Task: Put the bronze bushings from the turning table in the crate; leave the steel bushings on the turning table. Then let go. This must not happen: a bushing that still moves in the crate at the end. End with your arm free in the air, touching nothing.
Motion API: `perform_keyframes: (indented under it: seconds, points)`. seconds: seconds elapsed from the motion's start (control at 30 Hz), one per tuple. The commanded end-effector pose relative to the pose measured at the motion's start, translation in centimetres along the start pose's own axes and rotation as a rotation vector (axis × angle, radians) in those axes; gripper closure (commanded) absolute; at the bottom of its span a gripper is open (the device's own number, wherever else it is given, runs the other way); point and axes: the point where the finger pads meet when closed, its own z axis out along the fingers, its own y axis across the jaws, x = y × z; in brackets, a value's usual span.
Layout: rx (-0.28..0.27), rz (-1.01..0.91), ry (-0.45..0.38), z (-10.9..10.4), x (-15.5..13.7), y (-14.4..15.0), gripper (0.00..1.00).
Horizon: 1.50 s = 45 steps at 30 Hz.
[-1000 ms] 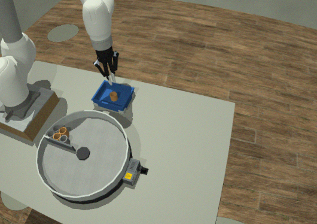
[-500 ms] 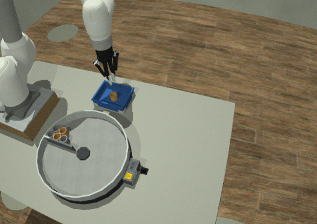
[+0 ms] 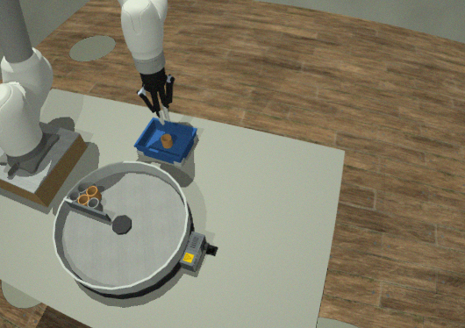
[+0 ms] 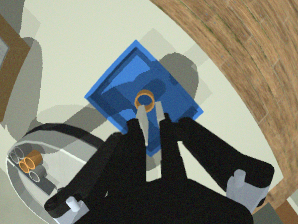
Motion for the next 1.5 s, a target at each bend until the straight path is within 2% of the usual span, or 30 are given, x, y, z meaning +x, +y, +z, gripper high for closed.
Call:
perform_keyframes:
  seconds: [0.0, 1.47]
  points:
    - [0.002, 0.003, -0.003, -0.26, -0.18, -0.06, 0.90]
    - [0.002, 0.003, -0.003, -0.74, -0.18, -0.06, 0.90]
